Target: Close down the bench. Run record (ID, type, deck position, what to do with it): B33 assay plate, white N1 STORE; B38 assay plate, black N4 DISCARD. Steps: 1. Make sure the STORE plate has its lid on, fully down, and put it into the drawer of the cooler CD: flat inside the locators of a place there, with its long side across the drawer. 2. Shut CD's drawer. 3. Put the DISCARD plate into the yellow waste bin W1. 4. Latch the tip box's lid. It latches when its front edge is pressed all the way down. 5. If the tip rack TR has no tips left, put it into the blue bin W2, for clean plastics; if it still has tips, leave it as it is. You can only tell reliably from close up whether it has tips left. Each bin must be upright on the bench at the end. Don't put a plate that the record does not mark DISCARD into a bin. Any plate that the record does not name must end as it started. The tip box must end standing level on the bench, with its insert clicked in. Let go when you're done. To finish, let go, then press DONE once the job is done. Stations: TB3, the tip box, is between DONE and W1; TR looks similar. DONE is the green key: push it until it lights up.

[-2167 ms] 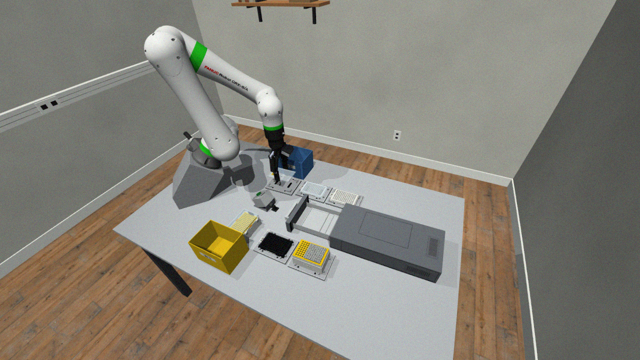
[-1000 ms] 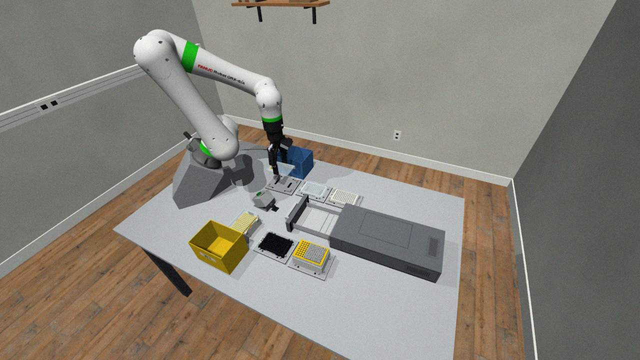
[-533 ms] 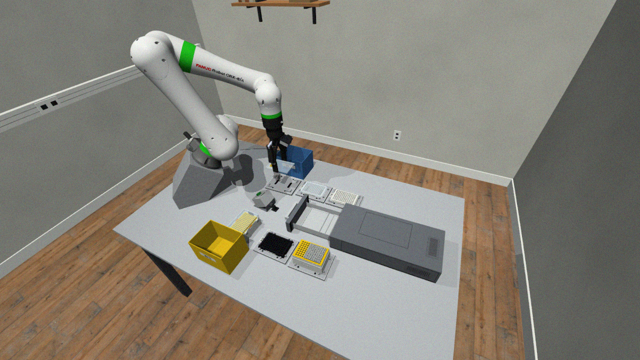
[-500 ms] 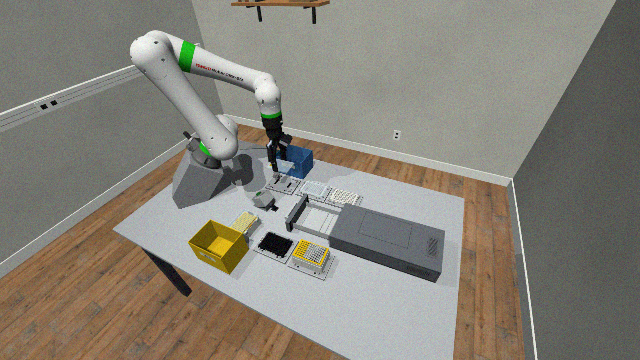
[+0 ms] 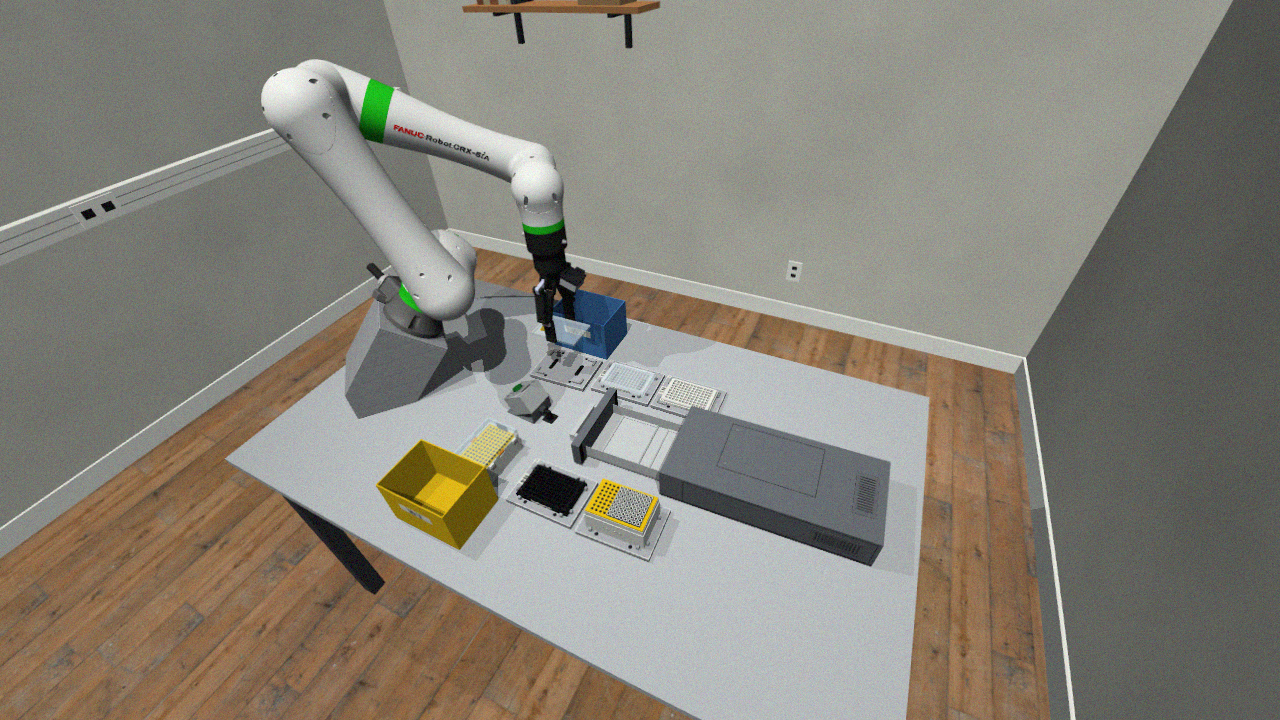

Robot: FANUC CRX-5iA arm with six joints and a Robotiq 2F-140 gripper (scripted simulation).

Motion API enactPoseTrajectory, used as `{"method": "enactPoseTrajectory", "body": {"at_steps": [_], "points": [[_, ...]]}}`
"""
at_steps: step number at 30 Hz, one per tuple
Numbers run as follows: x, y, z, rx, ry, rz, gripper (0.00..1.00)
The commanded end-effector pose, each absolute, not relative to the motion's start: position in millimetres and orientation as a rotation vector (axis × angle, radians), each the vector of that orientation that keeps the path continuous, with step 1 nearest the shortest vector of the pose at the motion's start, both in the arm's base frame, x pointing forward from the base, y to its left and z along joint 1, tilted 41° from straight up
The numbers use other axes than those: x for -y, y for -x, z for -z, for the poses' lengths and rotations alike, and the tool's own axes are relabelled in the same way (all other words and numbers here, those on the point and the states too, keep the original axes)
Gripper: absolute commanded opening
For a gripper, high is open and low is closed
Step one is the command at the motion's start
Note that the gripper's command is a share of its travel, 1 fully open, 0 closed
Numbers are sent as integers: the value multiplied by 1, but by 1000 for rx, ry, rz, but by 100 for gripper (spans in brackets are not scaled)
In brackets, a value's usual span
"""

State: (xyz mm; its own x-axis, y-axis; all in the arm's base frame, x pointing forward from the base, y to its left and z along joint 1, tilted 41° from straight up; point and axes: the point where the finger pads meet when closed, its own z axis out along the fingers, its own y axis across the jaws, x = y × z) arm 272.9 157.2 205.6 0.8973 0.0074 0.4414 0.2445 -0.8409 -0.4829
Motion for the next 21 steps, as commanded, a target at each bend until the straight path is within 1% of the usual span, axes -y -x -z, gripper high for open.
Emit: {"method": "enactPoseTrajectory", "body": {"at_steps": [1,21], "points": [[-157,-279,-210,184,2512,582,10],[-160,-322,-232,184,2512,582,10]]}}
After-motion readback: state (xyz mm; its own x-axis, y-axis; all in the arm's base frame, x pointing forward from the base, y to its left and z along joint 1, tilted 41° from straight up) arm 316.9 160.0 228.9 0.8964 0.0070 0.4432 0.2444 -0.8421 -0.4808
